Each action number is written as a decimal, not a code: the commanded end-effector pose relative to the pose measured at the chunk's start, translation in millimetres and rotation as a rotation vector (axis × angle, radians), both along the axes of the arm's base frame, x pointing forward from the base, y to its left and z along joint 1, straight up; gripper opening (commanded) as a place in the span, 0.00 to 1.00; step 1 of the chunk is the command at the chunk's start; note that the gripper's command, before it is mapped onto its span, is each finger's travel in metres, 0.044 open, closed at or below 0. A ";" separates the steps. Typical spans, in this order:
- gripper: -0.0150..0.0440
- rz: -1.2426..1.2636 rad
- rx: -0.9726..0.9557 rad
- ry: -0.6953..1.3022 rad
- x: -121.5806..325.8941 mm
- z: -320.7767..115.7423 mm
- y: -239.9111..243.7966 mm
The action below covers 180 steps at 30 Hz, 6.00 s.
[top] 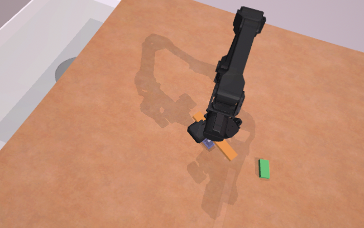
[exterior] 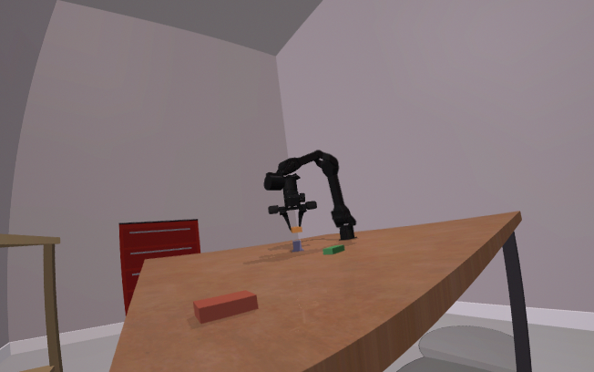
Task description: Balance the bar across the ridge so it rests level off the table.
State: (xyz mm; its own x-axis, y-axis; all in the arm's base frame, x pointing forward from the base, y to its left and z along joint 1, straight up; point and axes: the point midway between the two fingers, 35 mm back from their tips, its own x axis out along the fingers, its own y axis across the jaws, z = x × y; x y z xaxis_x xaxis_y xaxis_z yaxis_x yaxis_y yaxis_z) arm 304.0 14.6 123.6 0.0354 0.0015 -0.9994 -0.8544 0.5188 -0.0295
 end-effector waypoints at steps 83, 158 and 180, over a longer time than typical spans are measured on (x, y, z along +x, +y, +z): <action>0.25 0.008 -0.001 0.005 1.2 -30.7 -2.3; 0.25 0.008 -0.001 0.005 0.6 -37.0 -2.5; 0.25 0.003 0.000 0.003 0.9 -35.0 -2.6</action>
State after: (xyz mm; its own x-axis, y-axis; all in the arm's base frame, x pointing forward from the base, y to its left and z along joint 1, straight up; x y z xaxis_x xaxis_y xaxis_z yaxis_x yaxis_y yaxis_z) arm 304.9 12.0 88.6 0.0321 0.0019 -0.9995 -0.8558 0.5166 -0.0265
